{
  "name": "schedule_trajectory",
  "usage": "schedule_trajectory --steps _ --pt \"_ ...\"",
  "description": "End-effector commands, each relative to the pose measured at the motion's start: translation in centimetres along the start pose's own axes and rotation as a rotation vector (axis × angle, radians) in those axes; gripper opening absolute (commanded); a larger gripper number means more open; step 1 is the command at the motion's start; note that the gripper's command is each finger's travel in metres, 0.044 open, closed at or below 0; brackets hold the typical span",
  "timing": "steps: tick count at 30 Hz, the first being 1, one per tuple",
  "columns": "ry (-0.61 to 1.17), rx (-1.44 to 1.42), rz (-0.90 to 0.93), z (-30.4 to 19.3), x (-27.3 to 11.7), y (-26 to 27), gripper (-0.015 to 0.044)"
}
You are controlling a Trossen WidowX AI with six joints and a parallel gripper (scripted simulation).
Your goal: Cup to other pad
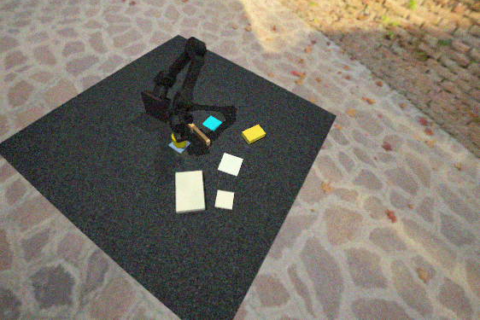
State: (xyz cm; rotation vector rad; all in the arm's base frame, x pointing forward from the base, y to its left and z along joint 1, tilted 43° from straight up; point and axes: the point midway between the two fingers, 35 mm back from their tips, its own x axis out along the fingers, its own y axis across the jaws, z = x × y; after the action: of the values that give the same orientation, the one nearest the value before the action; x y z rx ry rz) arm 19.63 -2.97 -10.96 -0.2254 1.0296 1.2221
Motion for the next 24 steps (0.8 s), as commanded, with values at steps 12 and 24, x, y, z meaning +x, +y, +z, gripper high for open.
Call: schedule_trajectory --steps 12,24 --pt "0.000 0.001 0.002 -0.01 0.04 0.05 0.0100" --pt "0.000 0.001 0.002 -0.01 0.04 0.05 0.0020"
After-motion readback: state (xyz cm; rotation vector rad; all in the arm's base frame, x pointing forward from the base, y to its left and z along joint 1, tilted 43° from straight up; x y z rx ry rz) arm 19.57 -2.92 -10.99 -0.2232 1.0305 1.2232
